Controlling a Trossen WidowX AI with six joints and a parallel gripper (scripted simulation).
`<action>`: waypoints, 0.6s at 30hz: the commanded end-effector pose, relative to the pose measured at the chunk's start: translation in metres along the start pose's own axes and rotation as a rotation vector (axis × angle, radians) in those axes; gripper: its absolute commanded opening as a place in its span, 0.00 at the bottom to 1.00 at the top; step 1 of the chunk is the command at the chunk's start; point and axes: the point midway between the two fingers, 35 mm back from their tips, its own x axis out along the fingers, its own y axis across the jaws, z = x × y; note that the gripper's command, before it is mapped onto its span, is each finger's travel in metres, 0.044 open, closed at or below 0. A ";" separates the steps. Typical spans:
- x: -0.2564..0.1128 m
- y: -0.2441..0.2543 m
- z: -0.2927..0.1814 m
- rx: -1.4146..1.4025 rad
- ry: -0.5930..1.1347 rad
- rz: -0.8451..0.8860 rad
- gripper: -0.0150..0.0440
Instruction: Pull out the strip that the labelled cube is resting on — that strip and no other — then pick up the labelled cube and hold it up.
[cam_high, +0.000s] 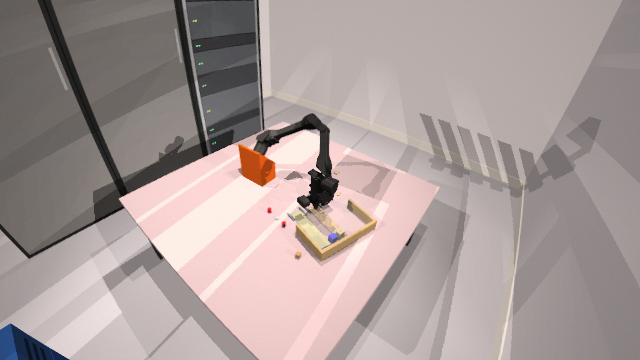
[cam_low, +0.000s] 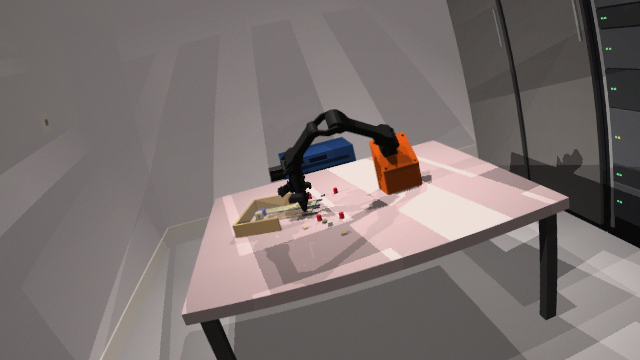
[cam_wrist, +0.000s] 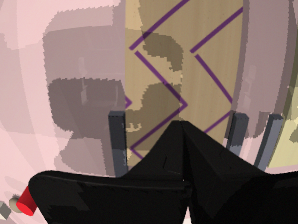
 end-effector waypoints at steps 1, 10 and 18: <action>0.004 0.000 -0.008 0.004 0.011 0.000 0.25; 0.004 -0.001 -0.022 0.005 0.012 0.000 0.25; 0.004 -0.001 -0.034 0.005 0.013 0.000 0.25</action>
